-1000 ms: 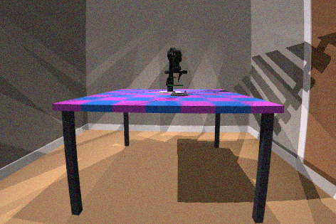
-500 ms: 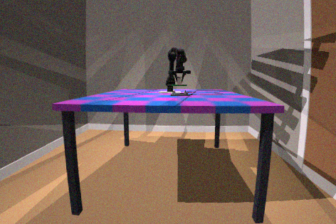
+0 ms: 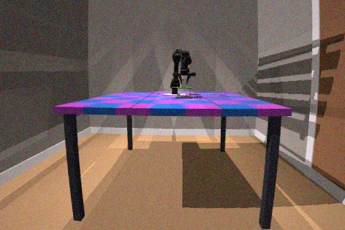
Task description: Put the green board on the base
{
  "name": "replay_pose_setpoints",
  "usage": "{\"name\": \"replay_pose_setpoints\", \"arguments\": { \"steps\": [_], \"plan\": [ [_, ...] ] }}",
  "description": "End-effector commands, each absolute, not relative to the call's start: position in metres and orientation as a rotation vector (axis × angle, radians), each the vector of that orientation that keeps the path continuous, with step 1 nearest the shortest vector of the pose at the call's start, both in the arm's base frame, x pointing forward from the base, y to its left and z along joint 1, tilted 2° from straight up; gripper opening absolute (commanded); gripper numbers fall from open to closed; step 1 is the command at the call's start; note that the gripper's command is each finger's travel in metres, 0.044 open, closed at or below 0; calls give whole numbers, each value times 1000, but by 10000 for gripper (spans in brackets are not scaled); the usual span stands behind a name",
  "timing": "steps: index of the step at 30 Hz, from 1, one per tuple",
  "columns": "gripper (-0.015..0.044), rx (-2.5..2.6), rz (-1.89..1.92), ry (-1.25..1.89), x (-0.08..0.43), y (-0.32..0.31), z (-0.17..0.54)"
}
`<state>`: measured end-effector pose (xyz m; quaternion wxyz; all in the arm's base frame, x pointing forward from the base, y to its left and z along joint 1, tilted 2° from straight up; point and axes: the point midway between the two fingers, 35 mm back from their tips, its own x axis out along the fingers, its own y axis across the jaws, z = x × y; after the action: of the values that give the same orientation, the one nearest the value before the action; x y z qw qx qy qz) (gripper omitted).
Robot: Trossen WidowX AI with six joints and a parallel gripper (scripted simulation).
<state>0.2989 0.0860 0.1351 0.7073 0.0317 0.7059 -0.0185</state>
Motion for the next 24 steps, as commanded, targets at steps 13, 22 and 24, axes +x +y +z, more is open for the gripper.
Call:
{"name": "replay_pose_setpoints", "arguments": {
  "steps": [13, 22, 24],
  "plan": [
    [0, 85, -57, 1570, 297, 88, 116],
    [0, 84, -55, 1570, 297, 88, 105],
    [0, 83, -54, 1569, 297, 88, 105]
  ]
}}
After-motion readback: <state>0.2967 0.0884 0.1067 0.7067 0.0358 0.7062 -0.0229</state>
